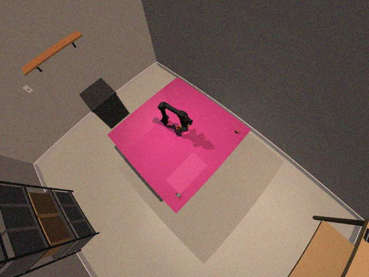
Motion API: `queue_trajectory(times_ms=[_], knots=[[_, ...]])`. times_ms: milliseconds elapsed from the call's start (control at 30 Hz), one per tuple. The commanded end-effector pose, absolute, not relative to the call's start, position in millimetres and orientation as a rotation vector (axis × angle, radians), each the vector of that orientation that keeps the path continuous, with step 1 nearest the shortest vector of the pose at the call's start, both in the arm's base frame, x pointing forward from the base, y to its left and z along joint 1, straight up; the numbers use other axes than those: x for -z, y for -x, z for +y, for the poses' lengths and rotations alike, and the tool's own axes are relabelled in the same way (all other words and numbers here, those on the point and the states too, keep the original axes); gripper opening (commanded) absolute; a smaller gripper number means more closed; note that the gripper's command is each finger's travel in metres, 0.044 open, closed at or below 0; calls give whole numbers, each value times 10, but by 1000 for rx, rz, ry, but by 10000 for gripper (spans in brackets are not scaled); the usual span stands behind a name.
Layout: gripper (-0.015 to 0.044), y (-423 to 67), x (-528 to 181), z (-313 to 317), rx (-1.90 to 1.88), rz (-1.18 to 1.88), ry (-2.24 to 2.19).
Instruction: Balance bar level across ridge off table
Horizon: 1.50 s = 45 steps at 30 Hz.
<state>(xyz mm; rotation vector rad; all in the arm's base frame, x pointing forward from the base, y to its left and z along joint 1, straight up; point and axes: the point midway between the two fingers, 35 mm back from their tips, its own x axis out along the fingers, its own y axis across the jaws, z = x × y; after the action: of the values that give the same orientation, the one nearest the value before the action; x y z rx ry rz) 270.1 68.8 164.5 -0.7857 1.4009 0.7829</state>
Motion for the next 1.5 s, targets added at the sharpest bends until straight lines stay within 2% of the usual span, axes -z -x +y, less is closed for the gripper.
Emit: queue_trajectory(times_ms=[0, 800, 1467], knots=[[0, -2716, -1661, 758, -894, 1350, 907], [0, -2478, -1657, 1262, -1577, 881, 1602], [0, -2433, -1413, 1271, -1595, 863, 1620]])
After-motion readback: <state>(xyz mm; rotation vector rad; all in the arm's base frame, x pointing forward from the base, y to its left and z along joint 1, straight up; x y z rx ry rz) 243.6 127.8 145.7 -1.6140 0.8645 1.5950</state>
